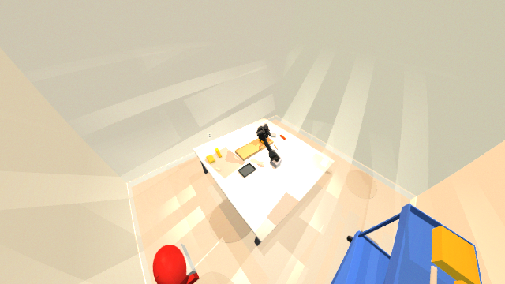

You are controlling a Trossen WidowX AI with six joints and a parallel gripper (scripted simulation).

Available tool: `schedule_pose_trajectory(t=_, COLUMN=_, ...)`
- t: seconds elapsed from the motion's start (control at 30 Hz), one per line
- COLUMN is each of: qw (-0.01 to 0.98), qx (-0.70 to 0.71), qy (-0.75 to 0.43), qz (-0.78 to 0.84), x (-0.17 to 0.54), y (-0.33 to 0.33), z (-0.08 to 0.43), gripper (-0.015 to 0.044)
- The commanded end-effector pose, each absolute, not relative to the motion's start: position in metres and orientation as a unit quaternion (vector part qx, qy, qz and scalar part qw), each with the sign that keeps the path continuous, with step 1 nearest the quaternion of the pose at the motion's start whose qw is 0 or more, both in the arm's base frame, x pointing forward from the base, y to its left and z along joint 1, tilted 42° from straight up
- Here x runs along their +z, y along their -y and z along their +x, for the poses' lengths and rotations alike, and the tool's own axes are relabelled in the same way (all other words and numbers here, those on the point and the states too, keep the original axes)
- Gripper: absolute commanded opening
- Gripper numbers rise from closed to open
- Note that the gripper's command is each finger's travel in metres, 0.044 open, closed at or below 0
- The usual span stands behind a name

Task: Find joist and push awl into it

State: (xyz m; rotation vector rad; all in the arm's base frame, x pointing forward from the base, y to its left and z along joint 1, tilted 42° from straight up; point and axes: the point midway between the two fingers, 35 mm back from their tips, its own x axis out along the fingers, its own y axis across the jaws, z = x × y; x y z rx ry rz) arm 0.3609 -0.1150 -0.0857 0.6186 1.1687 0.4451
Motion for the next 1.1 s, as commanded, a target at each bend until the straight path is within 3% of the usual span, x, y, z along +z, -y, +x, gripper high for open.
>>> schedule_pose_trajectory(t=0.0, qw=0.766, qx=0.207, qy=-0.537, qz=0.287, x=-0.08, y=0.107, z=0.361, gripper=0.0)
schedule_pose_trajectory(t=1.07, qw=0.765, qx=0.208, qy=-0.537, qz=0.288, x=-0.038, y=0.059, z=0.361, gripper=0.0)
